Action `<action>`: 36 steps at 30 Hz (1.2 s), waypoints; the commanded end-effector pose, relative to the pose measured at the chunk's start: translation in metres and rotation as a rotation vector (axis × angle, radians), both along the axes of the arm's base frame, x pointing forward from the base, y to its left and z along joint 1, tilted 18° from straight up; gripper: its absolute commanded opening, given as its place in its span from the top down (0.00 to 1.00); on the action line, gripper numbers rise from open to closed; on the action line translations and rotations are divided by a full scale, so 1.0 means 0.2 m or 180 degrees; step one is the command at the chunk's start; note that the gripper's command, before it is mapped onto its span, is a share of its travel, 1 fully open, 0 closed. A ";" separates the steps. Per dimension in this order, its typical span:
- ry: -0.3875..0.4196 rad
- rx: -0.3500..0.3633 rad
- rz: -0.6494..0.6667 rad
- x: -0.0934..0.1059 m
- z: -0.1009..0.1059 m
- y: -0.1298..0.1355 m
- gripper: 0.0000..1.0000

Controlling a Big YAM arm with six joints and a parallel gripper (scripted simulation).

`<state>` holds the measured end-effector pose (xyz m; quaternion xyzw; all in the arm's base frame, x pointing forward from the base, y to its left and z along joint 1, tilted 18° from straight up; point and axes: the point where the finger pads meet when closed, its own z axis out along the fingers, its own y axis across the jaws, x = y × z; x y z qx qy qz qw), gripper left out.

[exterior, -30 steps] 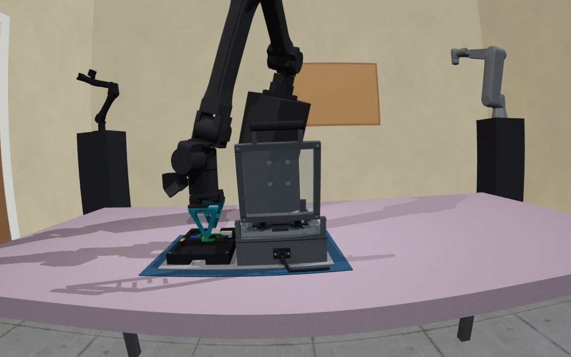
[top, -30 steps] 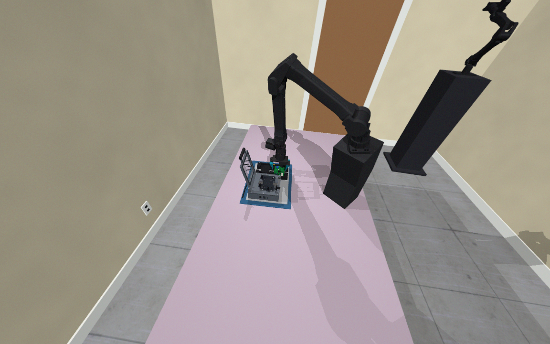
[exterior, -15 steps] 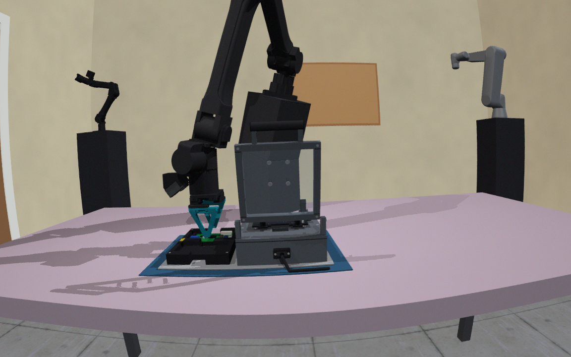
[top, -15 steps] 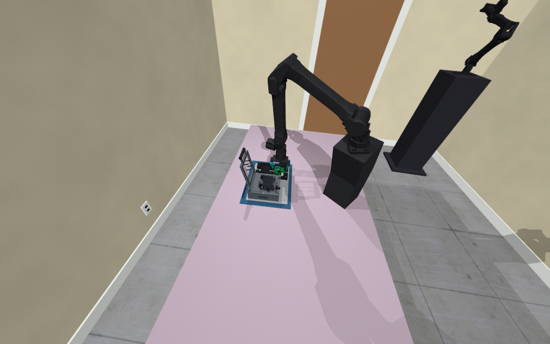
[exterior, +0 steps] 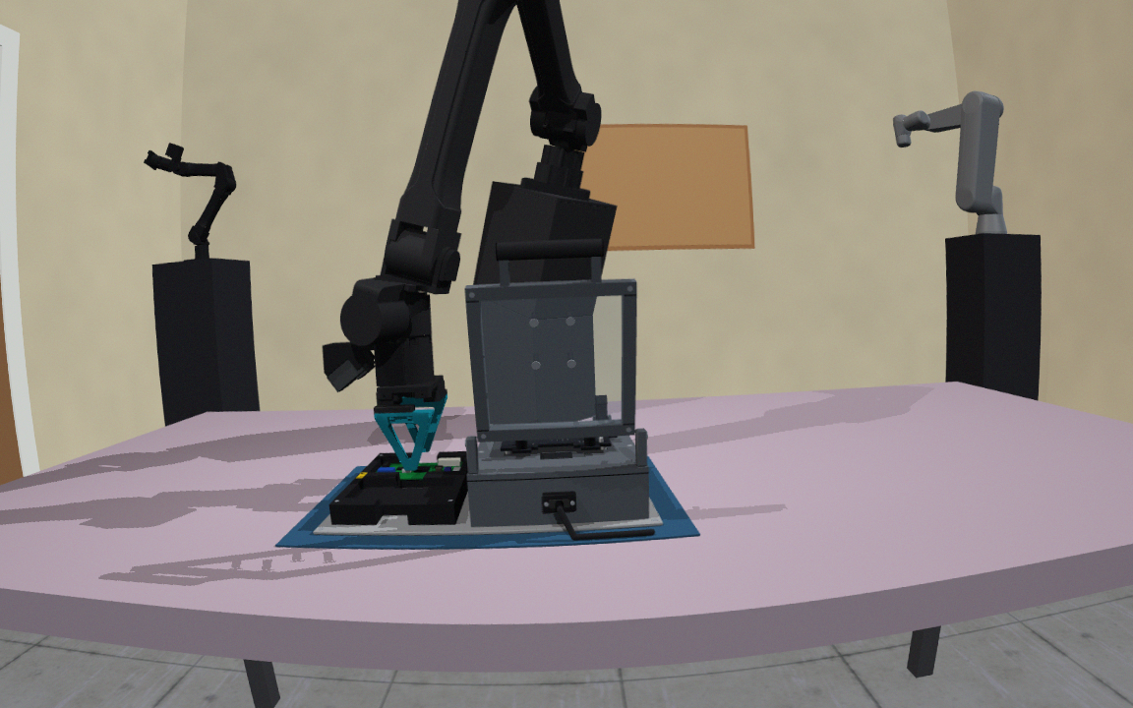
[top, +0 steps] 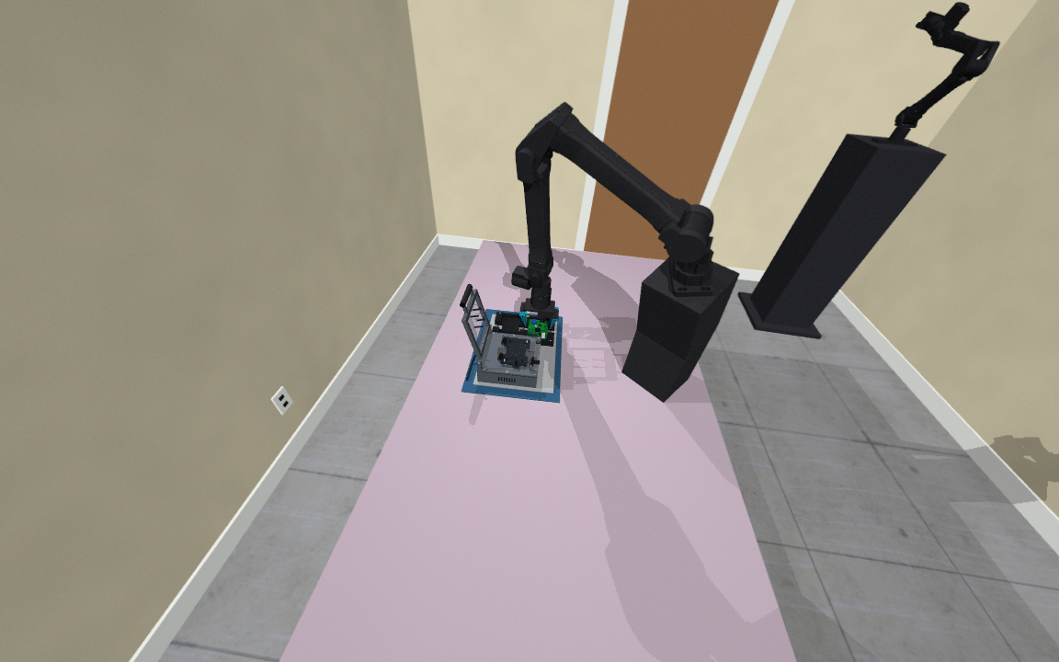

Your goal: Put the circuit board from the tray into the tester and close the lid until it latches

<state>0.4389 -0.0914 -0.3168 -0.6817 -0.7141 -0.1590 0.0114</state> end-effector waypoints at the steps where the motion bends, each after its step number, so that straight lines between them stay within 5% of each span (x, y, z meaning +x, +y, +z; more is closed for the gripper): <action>1: -0.0036 -0.0022 0.0008 0.02 0.00 0.02 0.08; 36: -0.0033 -0.0021 0.0003 0.03 -0.04 0.03 0.08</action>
